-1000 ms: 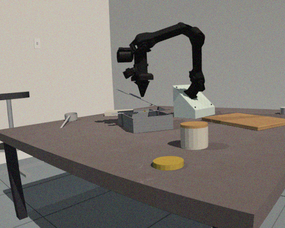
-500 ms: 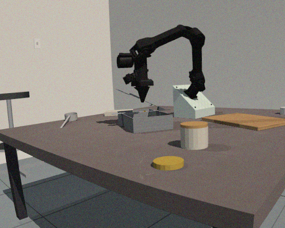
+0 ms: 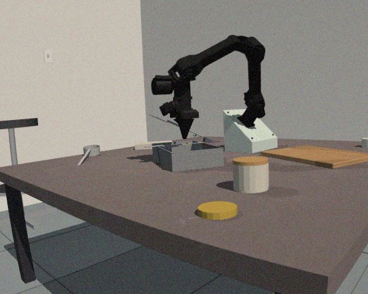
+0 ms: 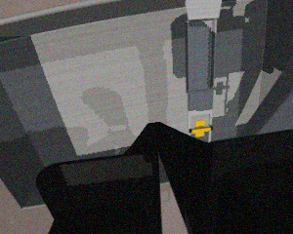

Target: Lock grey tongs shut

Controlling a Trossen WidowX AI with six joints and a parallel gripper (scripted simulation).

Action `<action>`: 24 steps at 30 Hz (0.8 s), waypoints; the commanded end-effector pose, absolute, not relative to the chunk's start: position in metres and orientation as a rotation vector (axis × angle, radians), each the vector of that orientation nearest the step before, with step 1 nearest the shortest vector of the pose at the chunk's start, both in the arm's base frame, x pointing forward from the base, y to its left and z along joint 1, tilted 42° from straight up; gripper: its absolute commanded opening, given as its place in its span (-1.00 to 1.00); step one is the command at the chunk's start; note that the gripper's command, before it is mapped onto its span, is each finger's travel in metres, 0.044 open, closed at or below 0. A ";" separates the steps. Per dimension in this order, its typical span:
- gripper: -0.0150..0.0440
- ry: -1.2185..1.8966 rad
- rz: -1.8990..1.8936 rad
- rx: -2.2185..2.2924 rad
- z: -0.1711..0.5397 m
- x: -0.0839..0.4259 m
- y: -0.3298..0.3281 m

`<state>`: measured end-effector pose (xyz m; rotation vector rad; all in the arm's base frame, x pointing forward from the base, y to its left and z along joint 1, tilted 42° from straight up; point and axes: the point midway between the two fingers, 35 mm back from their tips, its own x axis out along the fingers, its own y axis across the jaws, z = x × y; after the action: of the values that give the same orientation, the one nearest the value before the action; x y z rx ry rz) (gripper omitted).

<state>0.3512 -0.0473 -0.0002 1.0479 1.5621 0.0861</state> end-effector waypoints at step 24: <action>-1.00 1.564 0.083 1.054 -0.021 0.337 -0.060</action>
<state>0.3414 -0.0568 -0.0160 1.0569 1.5593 0.0879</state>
